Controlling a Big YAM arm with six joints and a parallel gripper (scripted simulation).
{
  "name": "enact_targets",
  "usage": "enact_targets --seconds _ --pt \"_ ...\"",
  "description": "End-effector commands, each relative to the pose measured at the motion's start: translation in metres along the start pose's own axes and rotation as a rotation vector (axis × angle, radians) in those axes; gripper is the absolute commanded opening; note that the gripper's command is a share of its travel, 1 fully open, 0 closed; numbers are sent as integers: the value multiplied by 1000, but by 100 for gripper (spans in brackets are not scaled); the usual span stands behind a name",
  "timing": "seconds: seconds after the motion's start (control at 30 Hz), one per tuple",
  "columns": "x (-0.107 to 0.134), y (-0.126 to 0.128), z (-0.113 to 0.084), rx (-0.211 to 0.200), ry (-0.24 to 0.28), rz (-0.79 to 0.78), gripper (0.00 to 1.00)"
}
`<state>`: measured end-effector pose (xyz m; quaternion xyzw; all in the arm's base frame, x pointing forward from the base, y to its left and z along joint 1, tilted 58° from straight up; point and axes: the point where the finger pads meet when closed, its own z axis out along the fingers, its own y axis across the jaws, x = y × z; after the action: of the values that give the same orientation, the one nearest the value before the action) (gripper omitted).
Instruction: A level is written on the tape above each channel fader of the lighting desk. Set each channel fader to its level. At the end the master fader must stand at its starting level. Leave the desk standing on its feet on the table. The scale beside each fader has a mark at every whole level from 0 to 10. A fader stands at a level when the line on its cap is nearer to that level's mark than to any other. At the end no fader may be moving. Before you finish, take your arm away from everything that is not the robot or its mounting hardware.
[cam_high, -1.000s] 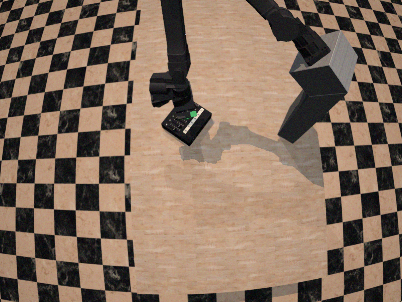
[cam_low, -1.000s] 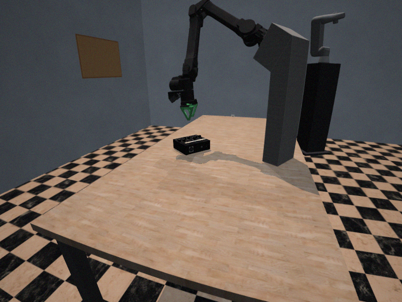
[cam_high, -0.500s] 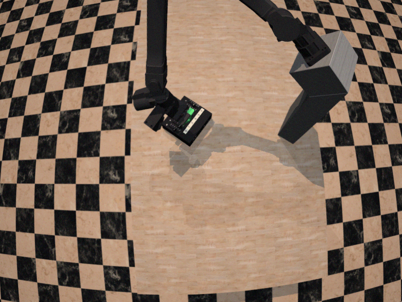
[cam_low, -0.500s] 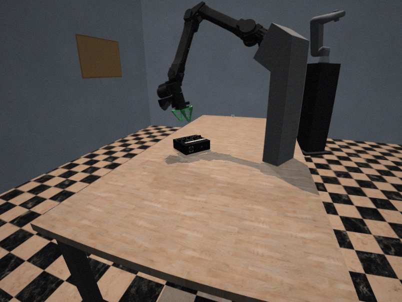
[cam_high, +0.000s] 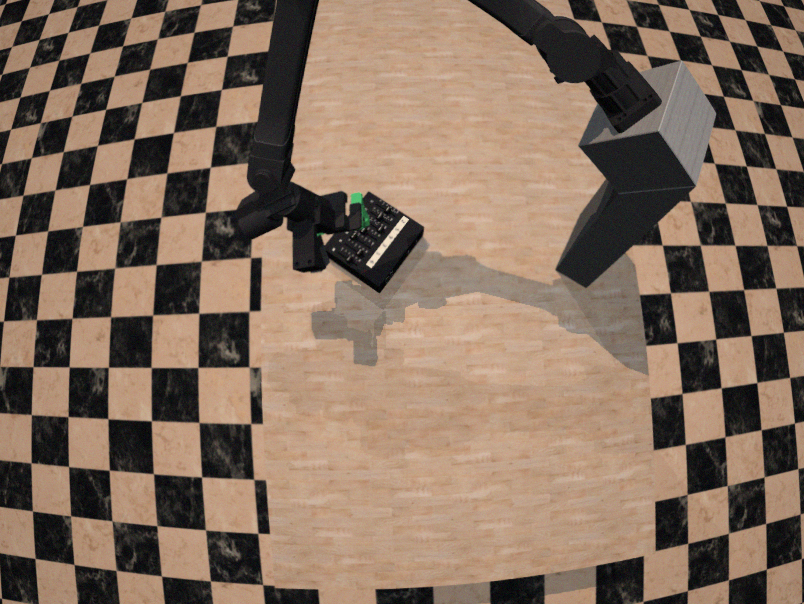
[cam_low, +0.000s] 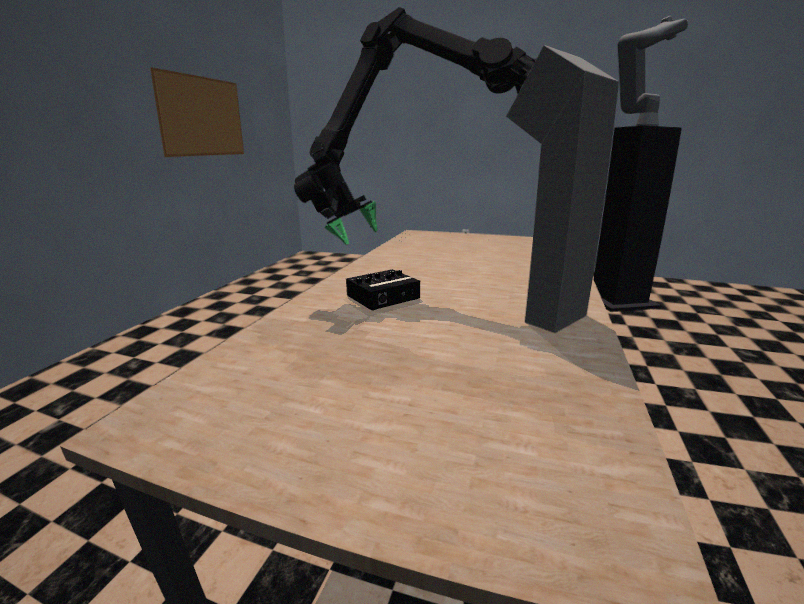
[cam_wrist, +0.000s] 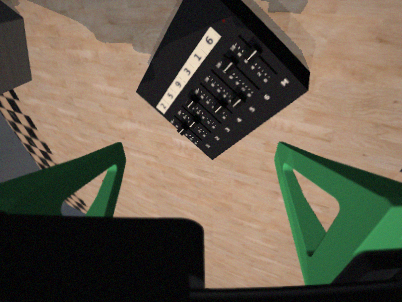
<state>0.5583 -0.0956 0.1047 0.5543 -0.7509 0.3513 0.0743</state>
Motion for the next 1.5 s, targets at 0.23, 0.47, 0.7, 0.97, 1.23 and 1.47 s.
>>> enact_targets --seconds 0.23,0.47,0.7,0.97,1.23,1.47 --pt "-16 1 -12 -83 18 -604 100" --pt "-9 -5 -23 -57 6 -818 100" --pt "-8 -5 -24 -60 6 -820 100" --pt "-8 -5 -24 -61 7 -821 100" --pt "-8 -5 -24 -61 7 -821 100" --pt "-8 -5 -24 -61 7 -821 100"
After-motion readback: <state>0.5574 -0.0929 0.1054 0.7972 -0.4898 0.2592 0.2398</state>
